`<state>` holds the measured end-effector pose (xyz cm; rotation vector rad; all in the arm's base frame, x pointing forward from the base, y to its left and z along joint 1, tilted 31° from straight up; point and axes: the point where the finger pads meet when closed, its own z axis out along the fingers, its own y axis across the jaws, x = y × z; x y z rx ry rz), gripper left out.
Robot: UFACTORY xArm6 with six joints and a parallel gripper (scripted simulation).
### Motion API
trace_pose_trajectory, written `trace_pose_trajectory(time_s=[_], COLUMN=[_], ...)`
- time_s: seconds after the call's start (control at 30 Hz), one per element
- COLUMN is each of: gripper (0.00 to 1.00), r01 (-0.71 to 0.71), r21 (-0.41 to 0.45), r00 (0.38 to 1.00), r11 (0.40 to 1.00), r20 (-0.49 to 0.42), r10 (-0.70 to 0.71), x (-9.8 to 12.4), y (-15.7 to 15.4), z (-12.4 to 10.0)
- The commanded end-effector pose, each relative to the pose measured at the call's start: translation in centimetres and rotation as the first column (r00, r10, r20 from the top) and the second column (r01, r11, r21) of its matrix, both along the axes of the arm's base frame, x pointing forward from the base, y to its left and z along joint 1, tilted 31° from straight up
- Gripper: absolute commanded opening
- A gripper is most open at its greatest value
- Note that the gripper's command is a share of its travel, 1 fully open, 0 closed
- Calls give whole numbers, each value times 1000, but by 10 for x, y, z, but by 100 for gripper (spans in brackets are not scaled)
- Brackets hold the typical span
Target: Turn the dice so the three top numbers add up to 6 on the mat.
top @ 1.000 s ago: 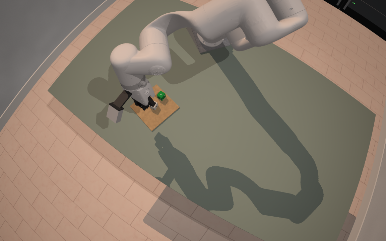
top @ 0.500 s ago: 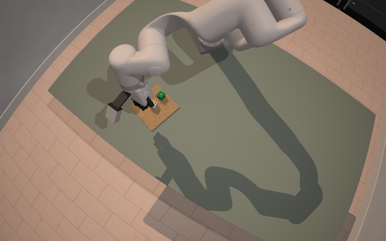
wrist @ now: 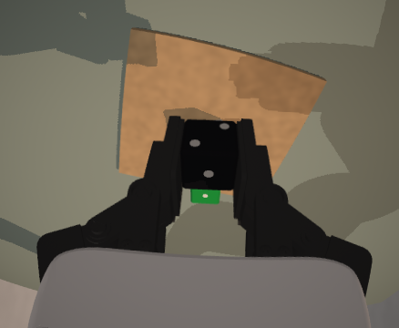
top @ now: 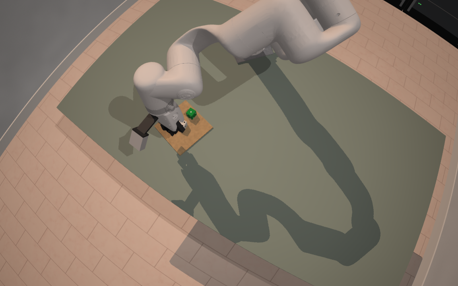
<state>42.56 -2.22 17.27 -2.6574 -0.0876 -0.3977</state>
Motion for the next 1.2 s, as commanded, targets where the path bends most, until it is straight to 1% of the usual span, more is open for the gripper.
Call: trace_pose_trajectory(time_s=[0.0,0.07,0.13,0.3,0.43,1.17], gripper=[21,21,21,21,21,21], r01=[1,1,1,1,1,1], r21=[0,0,0,0,0,0], r00=[1000,1000,1000,1000,1000,1000], r11=[1000,1000,1000,1000,1000,1000], r20=[5,5,5,5,5,5], r10=[-1,-1,-1,-1,-1,-1], x=[9,11,11,16,18,19], y=[10,14,14,22,25,25], z=[-19,-26,-26,-42,-47,-48])
